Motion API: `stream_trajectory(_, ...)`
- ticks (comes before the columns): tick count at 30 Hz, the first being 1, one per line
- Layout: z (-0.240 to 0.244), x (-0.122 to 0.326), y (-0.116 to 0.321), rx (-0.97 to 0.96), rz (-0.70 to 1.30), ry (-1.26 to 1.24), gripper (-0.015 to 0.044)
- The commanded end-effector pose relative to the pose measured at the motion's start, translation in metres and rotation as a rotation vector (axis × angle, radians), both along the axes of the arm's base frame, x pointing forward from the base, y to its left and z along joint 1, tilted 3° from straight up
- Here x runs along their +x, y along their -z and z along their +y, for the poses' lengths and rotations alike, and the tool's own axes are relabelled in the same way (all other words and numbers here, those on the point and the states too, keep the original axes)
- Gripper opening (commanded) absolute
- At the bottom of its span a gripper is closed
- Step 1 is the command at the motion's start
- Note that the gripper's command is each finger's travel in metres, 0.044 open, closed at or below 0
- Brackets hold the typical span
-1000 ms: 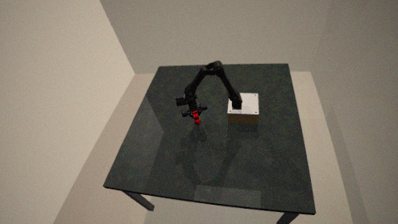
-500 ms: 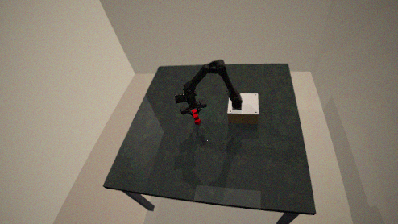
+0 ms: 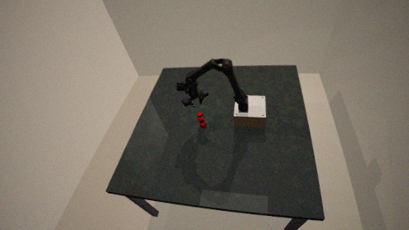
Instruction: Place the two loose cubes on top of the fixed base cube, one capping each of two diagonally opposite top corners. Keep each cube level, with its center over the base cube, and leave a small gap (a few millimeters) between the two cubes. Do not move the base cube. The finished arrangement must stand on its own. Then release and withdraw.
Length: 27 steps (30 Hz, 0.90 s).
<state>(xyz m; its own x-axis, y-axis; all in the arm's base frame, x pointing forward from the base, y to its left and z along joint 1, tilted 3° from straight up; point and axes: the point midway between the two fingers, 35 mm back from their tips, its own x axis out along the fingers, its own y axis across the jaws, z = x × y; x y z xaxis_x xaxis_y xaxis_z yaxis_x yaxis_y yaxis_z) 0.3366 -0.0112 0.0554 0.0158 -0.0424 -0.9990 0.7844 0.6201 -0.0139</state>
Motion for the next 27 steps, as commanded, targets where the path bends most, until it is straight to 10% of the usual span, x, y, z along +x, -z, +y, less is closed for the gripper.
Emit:
stream_trajectory(1, 0.0, 0.0, 0.001, -0.002, 0.007, -0.022, 0.0265)
stream_trajectory(27, -0.004, 0.0, 0.089, -0.003, 0.008, -0.022, 0.0265)
